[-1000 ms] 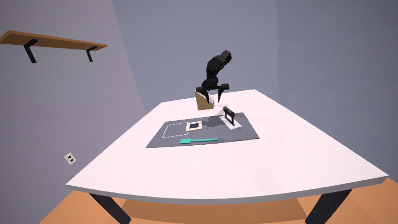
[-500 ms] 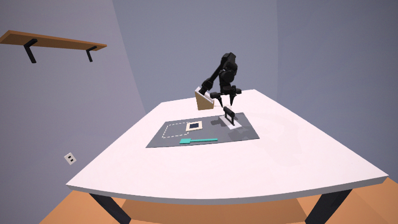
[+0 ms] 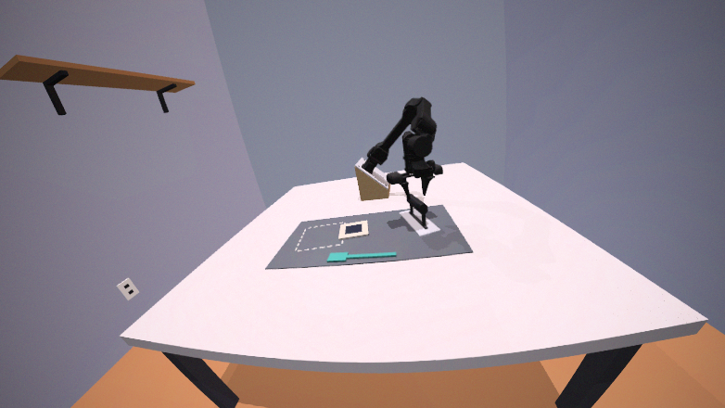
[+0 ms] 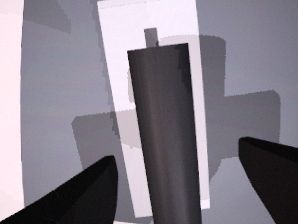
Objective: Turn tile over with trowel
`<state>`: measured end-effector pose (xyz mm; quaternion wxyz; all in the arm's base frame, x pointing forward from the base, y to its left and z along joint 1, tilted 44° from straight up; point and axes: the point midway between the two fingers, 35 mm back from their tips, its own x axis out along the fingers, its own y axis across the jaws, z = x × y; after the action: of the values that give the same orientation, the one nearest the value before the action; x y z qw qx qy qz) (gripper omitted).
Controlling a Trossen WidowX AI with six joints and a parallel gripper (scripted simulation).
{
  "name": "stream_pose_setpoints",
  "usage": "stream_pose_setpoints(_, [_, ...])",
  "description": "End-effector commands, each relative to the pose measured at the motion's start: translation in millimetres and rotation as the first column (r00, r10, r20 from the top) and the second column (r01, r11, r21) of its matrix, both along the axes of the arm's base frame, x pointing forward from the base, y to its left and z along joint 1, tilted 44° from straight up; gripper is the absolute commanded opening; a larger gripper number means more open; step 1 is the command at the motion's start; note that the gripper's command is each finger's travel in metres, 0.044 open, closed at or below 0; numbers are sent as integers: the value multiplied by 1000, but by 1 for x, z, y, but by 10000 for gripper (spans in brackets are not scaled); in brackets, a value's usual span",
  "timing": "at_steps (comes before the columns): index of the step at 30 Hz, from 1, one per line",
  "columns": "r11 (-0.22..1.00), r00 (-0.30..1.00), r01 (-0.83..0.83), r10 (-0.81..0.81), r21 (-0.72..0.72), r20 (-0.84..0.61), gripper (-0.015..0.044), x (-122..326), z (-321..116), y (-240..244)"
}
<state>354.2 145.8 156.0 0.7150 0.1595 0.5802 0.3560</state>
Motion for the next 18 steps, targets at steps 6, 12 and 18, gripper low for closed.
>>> stream_pose_setpoints(6, [1000,1000,-2,2,1,-7,270,0,-12,11])
stream_pose_setpoints(12, [1000,1000,-2,2,2,-7,270,1,-19,18])
stream_pose_setpoints(18, [1000,1000,-2,2,3,-7,270,1,-25,25])
